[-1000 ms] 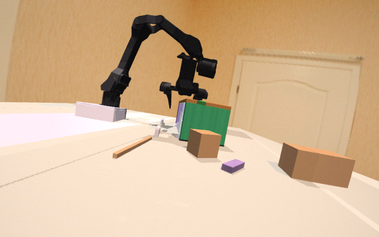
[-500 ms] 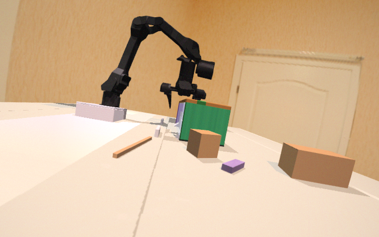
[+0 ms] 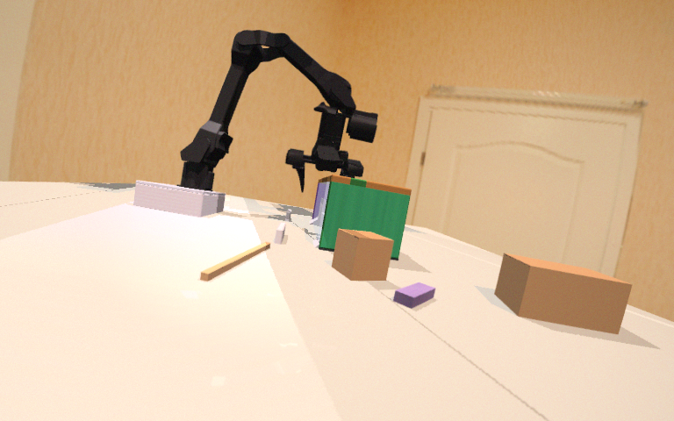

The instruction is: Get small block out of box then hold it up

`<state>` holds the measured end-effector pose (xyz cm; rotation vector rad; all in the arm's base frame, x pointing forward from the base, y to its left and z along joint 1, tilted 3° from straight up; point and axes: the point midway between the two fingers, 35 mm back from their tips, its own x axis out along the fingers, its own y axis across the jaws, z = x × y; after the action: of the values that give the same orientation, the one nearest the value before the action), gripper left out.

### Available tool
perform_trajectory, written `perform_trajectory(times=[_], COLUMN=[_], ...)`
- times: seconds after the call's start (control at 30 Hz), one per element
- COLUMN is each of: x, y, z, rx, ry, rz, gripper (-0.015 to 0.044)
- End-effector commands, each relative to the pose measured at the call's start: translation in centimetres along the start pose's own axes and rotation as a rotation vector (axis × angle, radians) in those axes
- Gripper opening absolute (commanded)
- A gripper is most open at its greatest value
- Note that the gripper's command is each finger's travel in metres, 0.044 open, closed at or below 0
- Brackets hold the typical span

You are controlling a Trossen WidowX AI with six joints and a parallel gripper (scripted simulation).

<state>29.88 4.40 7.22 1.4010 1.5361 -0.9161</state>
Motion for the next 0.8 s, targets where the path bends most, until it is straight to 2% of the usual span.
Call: perform_trajectory(times=[0.0,0.77], x=[0.4,2.0], y=[0.0,0.0], z=[-1.0,-5.9], rx=[-0.002,-0.002], ry=[0.005,0.009], rz=[0.003,0.003], gripper=[0.0400,0.0400])
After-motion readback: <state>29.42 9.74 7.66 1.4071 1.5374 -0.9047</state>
